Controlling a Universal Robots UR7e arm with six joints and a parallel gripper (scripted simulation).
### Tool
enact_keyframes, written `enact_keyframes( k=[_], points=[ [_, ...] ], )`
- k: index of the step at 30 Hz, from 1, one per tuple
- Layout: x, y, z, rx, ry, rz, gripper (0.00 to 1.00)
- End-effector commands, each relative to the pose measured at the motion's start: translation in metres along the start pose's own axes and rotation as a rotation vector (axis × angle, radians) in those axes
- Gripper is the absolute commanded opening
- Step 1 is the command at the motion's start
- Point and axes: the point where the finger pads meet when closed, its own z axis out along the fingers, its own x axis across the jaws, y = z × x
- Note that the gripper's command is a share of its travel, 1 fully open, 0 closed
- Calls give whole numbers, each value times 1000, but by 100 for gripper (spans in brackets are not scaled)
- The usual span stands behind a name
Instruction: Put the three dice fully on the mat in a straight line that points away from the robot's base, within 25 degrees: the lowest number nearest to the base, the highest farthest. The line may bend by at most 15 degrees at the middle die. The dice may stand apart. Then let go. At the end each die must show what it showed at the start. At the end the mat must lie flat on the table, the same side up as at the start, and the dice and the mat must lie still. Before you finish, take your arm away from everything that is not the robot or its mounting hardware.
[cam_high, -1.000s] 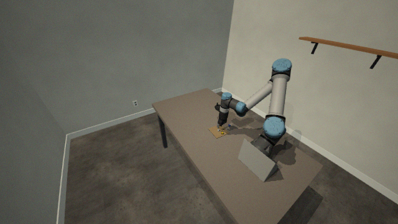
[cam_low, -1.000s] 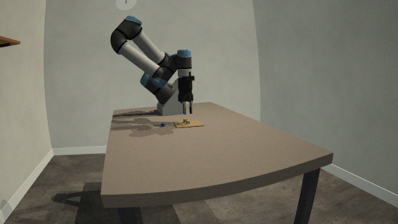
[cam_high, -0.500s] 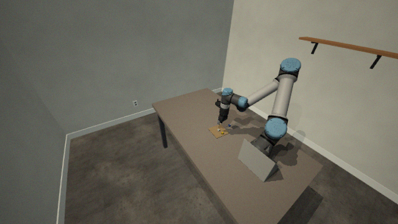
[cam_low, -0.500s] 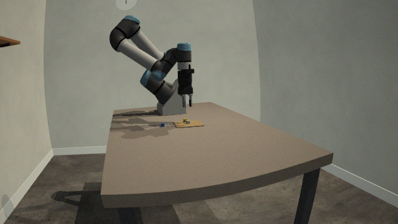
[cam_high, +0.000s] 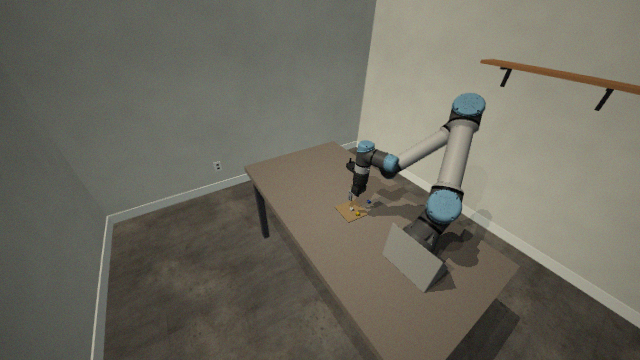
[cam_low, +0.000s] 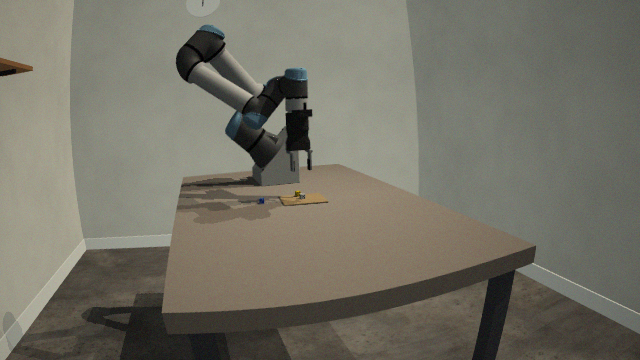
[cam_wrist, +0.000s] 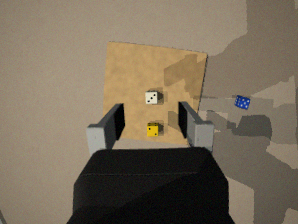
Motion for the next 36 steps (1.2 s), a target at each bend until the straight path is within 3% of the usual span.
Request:
enact_keyframes(
  k=[1,14,17,21,23,26,30,31,36],
  points=[
    [0,0,0,1,0,0,100],
    [6,-1,0,1,-2,10,100],
    [33,-2,4,2,-6,59,100],
    [91,3,12,3,-6,162,100],
    [91,3,12,3,-6,162,100],
    [125,10,17,2,1,223,100],
    [136,13,19,2,5,245,100],
    [136,13,19,2,5,245,64],
    [136,13,19,2,5,245,64]
  ],
)
